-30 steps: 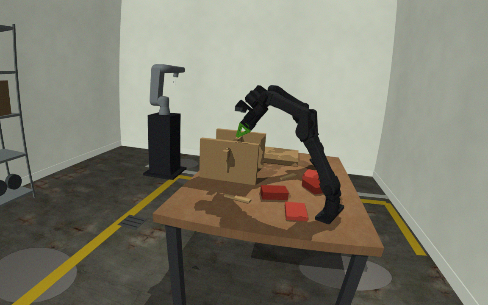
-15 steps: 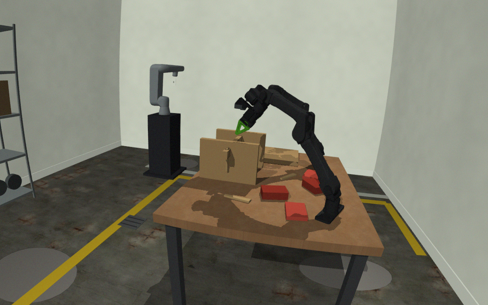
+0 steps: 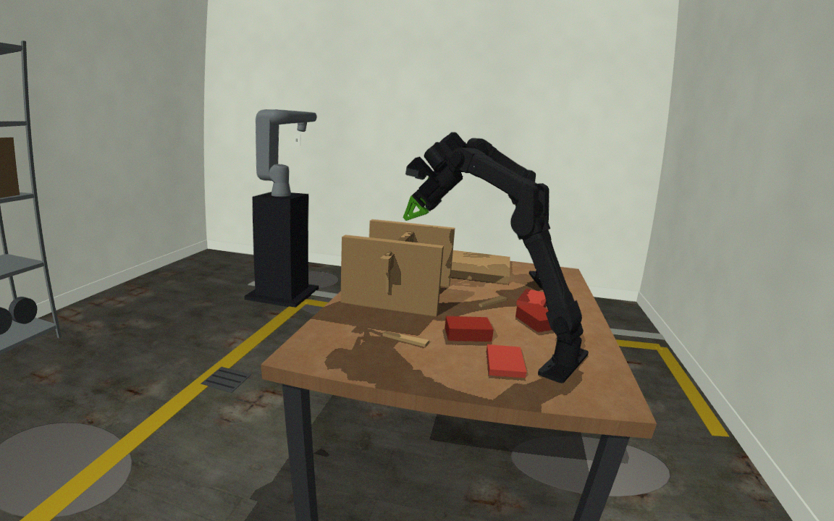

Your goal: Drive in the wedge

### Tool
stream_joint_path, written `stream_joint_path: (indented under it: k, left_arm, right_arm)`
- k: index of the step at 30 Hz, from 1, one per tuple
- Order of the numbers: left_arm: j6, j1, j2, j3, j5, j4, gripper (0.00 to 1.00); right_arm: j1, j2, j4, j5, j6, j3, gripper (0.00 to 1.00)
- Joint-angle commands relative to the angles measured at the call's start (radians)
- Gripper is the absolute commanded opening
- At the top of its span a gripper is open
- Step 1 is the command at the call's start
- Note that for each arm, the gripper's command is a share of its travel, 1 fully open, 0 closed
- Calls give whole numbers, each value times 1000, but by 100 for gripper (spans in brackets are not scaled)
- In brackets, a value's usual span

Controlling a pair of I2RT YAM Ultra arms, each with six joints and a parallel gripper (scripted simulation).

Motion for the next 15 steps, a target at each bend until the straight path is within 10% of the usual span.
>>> stream_joint_path:
  k: [1,15]
  left_arm:
    - [58,13,-93,-40,24,168,46]
    - [202,26,-480,-314,109,602,46]
  right_arm:
    - [-28,-80,158,-24,-59,-26,44]
    - [-101,-515,570,-92,-199,-147,44]
